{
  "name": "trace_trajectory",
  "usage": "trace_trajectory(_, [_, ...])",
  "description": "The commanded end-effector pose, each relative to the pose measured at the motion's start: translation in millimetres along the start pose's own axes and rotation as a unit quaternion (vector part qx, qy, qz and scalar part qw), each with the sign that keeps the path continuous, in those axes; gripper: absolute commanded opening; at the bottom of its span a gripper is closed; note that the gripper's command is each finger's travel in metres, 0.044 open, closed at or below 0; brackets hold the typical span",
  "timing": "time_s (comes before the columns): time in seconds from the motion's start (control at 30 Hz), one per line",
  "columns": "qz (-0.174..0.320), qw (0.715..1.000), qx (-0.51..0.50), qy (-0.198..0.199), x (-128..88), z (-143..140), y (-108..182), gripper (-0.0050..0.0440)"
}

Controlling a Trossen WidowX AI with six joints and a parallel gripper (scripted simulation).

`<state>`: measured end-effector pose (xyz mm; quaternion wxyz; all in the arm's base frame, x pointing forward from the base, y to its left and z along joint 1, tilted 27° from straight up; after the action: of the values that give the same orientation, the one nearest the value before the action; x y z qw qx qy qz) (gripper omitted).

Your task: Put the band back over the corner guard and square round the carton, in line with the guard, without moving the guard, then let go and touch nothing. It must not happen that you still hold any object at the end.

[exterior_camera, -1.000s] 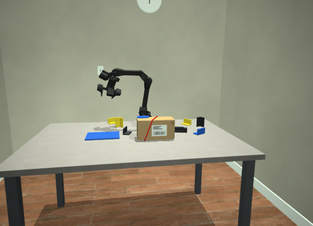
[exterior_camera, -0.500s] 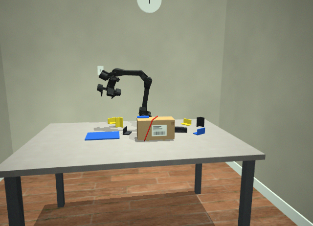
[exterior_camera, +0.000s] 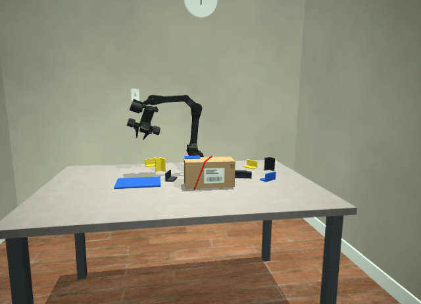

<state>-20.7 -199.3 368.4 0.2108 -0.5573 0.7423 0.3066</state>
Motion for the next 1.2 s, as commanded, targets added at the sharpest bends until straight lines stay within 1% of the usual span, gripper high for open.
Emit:
trace_trajectory(0.0, [-0.049, 0.998, 0.03, -0.023, 8.4, -1.5, -42.7, 0.0116])
trace_trajectory(0.03, [-0.059, 0.997, 0.036, -0.028, 8.4, -0.8, -50.1, 0.0116])
trace_trajectory(0.1, [-0.059, 0.997, 0.036, -0.028, 8.4, -0.8, -50.1, 0.0116])
trace_trajectory(0.17, [-0.081, 0.994, 0.06, -0.041, 7.5, 2.0, -69.6, 0.0116])
trace_trajectory(0.27, [-0.111, 0.99, 0.065, -0.061, 3.9, 8.1, -97.2, 0.0116])
trace_trajectory(0.43, [-0.144, 0.982, 0.085, -0.092, -5.1, 20.7, -133.5, 0.0116])
trace_trajectory(0.6, [-0.168, 0.973, 0.101, -0.125, -18.6, 38.3, -167.4, 0.0116])
trace_trajectory(0.67, [-0.168, 0.973, 0.101, -0.125, -18.6, 38.3, -167.4, 0.0116])
trace_trajectory(0.73, [-0.176, 0.967, 0.118, -0.145, -27.1, 49.2, -183.5, 0.0116])
trace_trajectory(0.83, [-0.186, 0.961, 0.115, -0.167, -40.9, 67.1, -204.7, 0.0116])
trace_trajectory(1.0, [-0.192, 0.953, 0.124, -0.198, -61.9, 94.7, -228.6, 0.0116])
trace_trajectory(1.17, [-0.192, 0.946, 0.131, -0.224, -85.0, 126.2, -246.6, 0.0116])
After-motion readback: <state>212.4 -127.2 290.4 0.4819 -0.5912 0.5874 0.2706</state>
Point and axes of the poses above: the point midway between the two fingers, 35 mm back from their tips, its own x axis out along the fingers, its own z axis across the jaws, y = z × x, the point moved 5 cm from there along -x, back along the fingers, and after that the axes turned 3 degrees about x, right-handed, at the moved point
